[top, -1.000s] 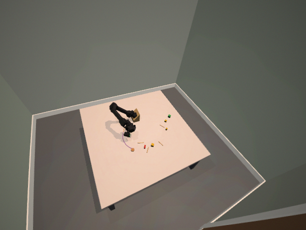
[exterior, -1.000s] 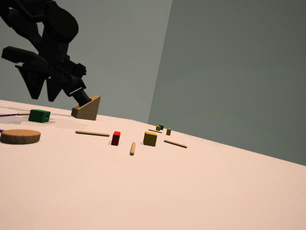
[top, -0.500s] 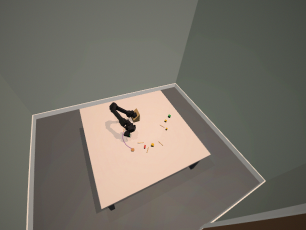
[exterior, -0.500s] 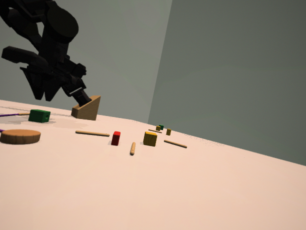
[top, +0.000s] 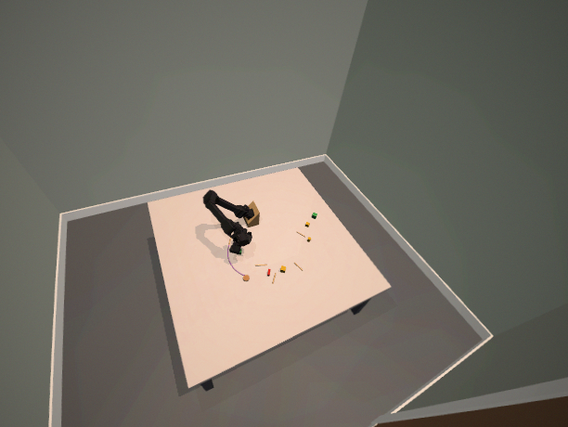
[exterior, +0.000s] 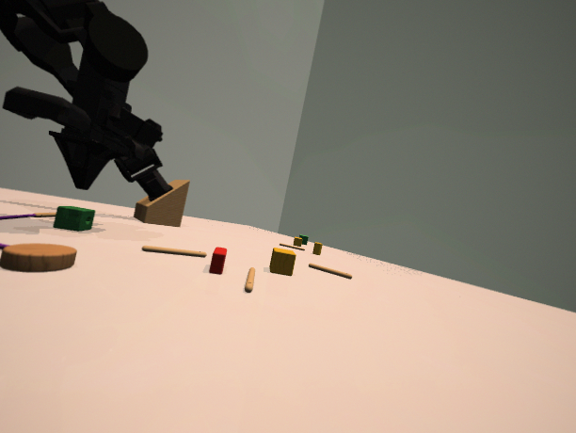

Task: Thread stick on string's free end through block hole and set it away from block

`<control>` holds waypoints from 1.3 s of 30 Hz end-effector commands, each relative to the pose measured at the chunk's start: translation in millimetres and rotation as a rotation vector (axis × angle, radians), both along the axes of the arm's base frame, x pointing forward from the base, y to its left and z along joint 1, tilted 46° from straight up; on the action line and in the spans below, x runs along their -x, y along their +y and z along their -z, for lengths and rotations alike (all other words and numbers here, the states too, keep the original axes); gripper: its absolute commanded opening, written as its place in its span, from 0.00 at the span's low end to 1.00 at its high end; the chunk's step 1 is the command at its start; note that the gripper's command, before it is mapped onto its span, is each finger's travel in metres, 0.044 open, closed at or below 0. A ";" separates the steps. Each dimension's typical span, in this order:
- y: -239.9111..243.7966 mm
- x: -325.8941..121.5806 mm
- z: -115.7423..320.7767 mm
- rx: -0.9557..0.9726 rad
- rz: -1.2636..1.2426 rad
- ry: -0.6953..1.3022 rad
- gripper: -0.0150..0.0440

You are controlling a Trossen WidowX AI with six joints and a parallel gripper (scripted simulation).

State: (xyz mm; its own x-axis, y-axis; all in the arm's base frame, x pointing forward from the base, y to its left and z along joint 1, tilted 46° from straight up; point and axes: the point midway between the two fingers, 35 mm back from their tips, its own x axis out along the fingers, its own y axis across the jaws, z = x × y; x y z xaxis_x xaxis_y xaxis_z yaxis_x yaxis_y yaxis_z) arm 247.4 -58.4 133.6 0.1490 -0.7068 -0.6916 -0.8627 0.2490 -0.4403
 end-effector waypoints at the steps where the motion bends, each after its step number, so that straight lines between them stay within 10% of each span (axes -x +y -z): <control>1: 0.0 0.0 0.0 0.000 0.000 0.000 0.25; 9: 0.0 0.0 0.0 0.000 0.000 0.000 0.25; 19: 0.0 0.0 0.0 0.000 0.000 0.000 0.67; 29: 0.0 0.0 0.0 0.000 0.000 0.000 0.27; 39: 0.0 0.0 0.0 0.000 0.000 0.000 0.25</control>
